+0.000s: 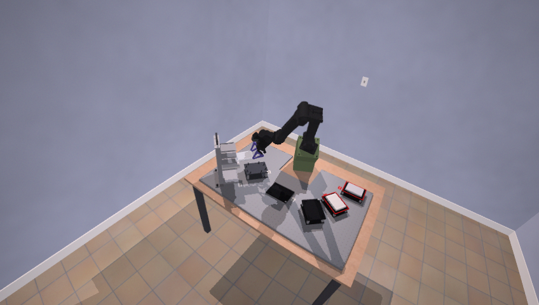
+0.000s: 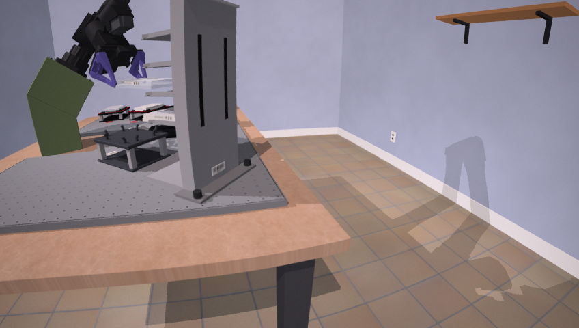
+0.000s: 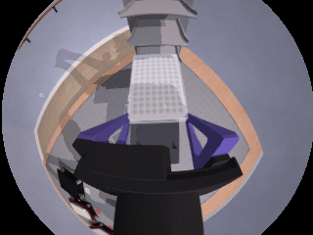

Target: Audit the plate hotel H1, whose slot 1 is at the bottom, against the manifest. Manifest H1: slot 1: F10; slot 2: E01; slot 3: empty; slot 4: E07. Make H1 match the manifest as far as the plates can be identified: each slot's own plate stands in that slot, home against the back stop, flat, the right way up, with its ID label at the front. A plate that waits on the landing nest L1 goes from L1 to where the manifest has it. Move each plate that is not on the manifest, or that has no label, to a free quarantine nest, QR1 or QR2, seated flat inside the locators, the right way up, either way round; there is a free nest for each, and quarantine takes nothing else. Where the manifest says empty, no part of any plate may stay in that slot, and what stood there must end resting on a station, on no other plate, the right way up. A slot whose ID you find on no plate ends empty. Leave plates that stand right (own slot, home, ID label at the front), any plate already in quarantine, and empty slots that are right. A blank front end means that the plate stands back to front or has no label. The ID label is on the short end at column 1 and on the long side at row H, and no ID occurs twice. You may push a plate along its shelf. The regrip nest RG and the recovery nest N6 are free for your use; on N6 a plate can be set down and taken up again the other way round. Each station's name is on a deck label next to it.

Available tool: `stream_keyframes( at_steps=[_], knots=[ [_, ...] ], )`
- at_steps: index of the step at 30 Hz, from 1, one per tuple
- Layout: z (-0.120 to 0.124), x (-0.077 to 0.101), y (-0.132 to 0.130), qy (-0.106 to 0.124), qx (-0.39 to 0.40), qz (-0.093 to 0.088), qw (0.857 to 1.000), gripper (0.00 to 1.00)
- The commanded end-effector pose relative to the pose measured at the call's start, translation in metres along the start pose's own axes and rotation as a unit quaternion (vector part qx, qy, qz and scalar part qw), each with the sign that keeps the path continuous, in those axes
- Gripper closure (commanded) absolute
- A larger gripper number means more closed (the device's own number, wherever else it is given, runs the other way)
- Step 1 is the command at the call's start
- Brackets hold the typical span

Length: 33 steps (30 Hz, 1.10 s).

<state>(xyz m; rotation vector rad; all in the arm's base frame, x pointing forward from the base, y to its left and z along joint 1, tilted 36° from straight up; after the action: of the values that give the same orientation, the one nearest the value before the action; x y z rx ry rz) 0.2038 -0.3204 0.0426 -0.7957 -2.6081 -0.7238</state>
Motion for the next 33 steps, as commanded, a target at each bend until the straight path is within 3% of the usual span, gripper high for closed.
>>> stream_keyframes(
  at_steps=[1, 29, 33],
  knots=[
    [-0.0146, -0.0104, -0.0040, -0.009, 0.004, 0.000, 1.000, 0.14],
    [-0.0178, -0.0076, -0.0050, -0.015, 0.008, 0.002, 1.000, 0.14],
    [-0.0213, -0.0168, -0.0034, -0.015, 0.009, -0.002, 1.000, 0.14]
  ],
)
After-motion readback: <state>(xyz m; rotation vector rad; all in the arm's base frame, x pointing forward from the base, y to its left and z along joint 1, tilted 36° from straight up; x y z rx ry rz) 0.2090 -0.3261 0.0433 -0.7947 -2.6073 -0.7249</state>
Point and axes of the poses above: the point where the finger pads meet when closed, its own x axis back along the fingers, its own y axis across the jaws, z = x × y, the point moved 4 cm from there along x, back along the fingers, and after that the axes turned 13 degrees about x, right-handed, at the moved point
